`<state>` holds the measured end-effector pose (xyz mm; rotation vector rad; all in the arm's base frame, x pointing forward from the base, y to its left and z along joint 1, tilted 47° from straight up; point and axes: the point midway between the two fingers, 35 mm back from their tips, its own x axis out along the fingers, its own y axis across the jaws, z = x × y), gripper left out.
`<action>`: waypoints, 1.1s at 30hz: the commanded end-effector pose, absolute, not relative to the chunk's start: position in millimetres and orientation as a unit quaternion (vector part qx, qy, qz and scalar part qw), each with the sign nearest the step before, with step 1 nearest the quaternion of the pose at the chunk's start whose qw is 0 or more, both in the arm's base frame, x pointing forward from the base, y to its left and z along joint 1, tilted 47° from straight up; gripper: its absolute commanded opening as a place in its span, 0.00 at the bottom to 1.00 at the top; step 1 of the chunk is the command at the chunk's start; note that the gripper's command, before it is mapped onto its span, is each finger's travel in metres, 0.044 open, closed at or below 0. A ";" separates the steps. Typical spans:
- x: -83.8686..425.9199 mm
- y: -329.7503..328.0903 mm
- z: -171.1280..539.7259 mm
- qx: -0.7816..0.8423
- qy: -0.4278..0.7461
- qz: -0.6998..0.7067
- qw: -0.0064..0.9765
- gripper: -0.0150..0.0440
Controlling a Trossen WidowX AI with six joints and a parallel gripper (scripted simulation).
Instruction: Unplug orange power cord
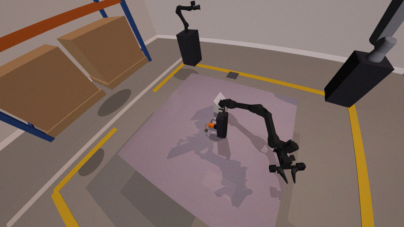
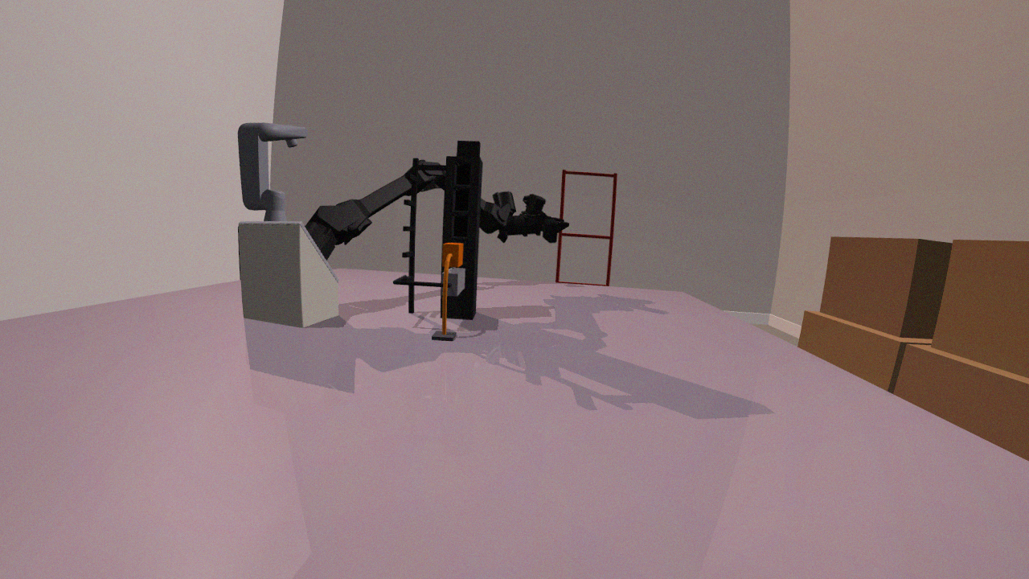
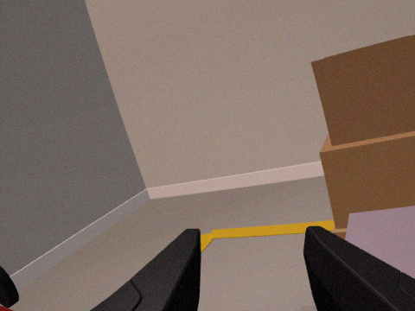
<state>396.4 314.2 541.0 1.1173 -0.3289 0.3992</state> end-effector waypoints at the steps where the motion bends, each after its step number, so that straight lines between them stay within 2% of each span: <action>1: 435.2 299.6 504.9 0.468 -0.116 0.163 0.861 0.53; 10: 516.2 227.9 388.1 0.347 0.035 0.084 0.933 0.53; 17: 541.1 146.8 290.2 0.297 0.179 0.013 0.938 0.53; 25: 520.4 48.8 185.2 0.297 0.349 -0.066 0.886 0.53; 33: 453.5 -30.8 99.2 0.364 0.504 -0.136 0.771 0.53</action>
